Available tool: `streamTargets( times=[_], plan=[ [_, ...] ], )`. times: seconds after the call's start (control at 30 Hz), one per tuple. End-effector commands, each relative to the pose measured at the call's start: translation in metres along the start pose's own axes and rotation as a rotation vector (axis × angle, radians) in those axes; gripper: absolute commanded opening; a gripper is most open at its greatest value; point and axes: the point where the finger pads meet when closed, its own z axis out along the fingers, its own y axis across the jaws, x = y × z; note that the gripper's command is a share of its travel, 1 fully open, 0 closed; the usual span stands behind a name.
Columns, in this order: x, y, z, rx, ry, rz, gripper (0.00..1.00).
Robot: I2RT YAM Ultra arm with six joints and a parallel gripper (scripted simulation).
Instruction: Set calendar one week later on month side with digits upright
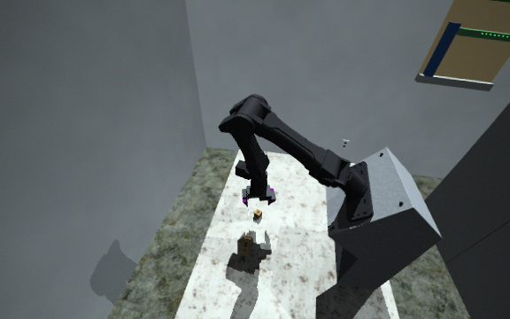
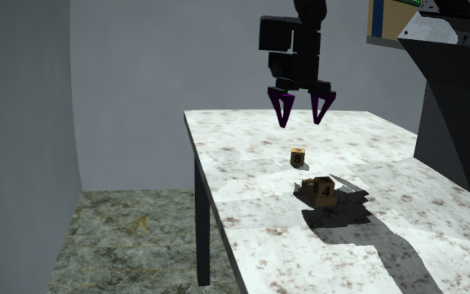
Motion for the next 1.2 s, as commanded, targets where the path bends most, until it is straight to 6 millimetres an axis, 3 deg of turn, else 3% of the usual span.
streamTargets(
  times=[0.0, 0.43, 0.5, 1.0, 1.07, 1.17],
  plan=[
    [-0.0029, -0.001, -0.002, 0.007, -0.011, -0.176, 1.0],
    [-0.003, -0.0011, -0.0026, 0.01, -0.009, -0.643, 1.0],
    [-0.003, -0.0011, -0.0026, 0.01, -0.009, -0.643, 1.0],
    [-0.0031, -0.0012, -0.0033, 0.012, -0.006, -1.217, 1.0],
    [-0.0031, -0.0012, -0.0033, 0.012, -0.006, -1.217, 1.0],
    [-0.0031, -0.0013, -0.0035, 0.013, -0.005, -1.378, 1.0]
  ],
)
